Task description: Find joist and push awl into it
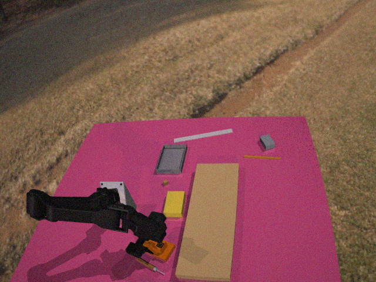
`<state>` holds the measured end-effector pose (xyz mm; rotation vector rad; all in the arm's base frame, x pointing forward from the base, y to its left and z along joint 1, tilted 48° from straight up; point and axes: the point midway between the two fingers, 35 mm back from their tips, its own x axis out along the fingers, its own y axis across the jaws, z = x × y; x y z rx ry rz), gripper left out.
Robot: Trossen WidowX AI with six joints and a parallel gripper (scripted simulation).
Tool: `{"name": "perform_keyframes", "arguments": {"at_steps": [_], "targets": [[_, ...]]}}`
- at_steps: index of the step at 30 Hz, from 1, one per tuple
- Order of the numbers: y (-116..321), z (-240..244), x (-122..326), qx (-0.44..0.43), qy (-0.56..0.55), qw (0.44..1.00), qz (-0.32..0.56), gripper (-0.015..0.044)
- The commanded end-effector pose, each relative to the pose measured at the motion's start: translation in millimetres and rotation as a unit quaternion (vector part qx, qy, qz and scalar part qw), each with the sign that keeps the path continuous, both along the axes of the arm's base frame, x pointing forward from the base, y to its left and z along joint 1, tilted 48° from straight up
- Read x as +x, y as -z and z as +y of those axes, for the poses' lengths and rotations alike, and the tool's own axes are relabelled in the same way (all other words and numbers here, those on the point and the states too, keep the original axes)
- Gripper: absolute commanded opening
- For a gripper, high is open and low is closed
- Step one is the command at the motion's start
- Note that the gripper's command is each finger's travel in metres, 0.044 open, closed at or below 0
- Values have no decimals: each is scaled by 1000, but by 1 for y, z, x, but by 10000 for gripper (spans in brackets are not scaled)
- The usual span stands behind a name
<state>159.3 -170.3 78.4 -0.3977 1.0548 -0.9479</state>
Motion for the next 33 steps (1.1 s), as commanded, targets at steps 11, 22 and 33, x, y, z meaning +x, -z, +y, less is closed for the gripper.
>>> {"name": "perform_keyframes", "arguments": {"at_steps": [11,22,33], "targets": [[1,0,0,1,-1,1000,2,235],[1,0,0,1,-1,1000,2,162],[-9,22,8,22,3,1000,3,0]]}}
